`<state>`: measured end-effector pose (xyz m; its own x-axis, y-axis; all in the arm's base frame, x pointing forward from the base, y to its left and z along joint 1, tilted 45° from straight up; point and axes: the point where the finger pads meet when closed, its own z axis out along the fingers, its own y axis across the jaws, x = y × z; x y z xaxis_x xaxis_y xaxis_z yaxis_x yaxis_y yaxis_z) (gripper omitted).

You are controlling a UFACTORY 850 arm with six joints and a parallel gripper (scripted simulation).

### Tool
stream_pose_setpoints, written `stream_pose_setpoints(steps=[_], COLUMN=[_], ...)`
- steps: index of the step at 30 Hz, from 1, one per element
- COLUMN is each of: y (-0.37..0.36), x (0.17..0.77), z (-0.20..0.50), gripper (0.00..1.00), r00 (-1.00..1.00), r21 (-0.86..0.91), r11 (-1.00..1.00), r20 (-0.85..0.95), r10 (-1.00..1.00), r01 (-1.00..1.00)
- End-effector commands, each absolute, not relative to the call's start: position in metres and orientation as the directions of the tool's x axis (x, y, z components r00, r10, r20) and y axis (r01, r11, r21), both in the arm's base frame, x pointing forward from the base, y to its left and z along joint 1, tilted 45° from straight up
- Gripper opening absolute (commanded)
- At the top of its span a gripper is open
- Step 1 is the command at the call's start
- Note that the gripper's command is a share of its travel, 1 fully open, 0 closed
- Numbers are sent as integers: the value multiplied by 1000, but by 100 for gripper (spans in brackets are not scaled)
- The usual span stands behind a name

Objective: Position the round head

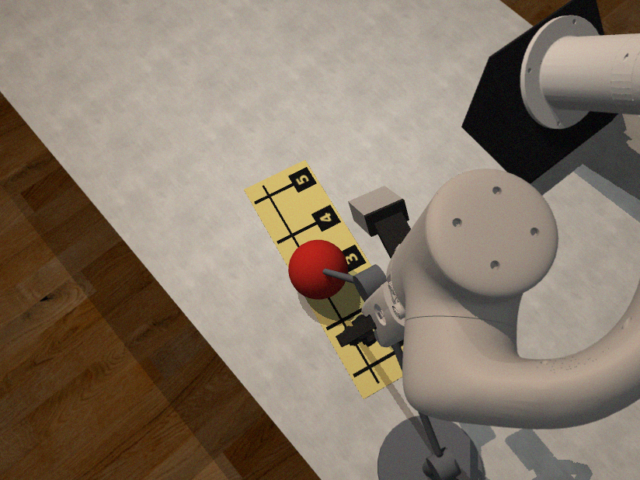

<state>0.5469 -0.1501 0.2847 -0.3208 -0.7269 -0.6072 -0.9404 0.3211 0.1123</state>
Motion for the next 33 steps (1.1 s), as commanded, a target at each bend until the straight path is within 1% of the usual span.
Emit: stream_pose_setpoints(steps=[1, 33], y=[-144, -97], x=[549, 559], z=[279, 231], gripper=[100, 100], r00=[-320, -320], r21=[110, 111], r11=[322, 322], r20=[-607, -607], r10=[-727, -727], r01=[-940, -940])
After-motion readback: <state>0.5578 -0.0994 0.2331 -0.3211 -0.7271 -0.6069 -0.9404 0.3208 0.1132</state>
